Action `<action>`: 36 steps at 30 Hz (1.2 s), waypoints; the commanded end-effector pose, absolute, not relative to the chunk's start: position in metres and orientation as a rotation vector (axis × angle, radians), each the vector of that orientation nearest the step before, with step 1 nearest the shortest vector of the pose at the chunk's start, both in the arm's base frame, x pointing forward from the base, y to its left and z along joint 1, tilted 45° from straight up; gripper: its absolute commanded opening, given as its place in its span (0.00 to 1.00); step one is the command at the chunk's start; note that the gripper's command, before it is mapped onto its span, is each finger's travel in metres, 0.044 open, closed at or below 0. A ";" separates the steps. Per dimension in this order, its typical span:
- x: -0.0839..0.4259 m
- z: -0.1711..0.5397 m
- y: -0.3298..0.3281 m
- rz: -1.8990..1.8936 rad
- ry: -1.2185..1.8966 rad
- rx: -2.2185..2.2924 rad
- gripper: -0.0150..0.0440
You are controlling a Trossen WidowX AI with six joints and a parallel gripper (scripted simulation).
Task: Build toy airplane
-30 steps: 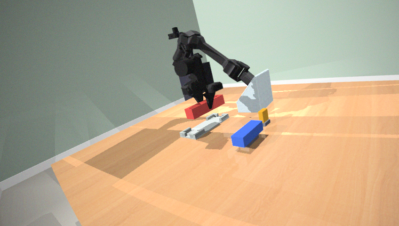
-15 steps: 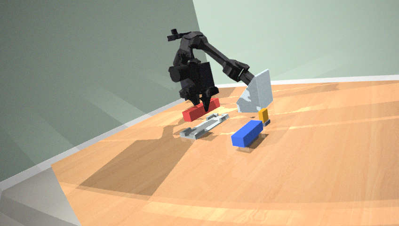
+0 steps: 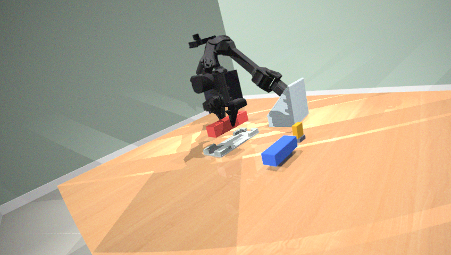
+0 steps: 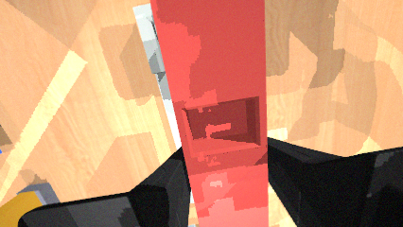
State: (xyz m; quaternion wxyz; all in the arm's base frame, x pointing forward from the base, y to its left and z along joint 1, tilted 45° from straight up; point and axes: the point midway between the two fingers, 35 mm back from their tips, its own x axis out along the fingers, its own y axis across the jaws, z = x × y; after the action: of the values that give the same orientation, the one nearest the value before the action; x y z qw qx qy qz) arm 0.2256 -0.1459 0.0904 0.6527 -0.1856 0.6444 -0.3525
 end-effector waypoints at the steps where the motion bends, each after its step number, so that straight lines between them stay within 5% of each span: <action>1: 0.226 0.091 -0.146 -0.800 1.461 -0.427 0.59; 36: 0.223 0.065 -0.175 -0.810 1.459 -0.426 0.61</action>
State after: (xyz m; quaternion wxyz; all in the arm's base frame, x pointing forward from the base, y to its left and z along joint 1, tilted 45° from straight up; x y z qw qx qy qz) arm 0.2225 -0.1752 0.0652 0.6516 -0.1876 0.6427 -0.3566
